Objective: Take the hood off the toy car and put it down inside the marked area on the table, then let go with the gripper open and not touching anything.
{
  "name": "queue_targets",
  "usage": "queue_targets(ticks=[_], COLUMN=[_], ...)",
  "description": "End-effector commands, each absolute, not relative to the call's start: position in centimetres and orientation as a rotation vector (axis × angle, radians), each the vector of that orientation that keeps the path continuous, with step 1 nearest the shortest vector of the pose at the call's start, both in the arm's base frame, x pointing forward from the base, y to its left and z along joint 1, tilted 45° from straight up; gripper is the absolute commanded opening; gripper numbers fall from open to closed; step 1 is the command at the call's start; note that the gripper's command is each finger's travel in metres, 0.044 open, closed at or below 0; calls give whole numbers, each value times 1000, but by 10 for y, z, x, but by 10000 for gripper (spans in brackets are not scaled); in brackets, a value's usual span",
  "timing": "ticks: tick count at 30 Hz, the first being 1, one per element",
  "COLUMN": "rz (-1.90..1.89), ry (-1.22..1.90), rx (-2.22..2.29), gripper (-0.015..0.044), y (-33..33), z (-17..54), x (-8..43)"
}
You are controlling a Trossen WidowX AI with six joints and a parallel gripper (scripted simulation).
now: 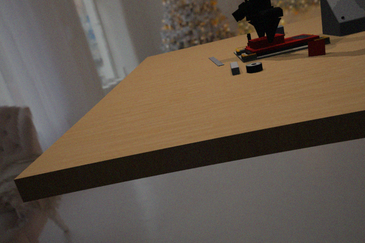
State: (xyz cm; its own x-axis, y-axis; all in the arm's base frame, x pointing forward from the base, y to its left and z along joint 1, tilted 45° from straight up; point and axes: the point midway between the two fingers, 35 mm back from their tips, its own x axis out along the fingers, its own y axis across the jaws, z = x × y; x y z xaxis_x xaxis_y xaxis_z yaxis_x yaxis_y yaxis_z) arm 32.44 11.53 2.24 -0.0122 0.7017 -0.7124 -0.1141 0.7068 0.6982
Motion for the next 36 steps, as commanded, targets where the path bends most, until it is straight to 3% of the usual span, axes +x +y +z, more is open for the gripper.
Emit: queue_targets(ticks=[1,10,21,36], rz=[694,694,693,693], ry=[1449,1449,1449,1449], rx=[516,516,517,517], gripper=[335,275,0,0], y=[115,115,111,104], z=[23,23,27,33], x=[325,325,325,325])
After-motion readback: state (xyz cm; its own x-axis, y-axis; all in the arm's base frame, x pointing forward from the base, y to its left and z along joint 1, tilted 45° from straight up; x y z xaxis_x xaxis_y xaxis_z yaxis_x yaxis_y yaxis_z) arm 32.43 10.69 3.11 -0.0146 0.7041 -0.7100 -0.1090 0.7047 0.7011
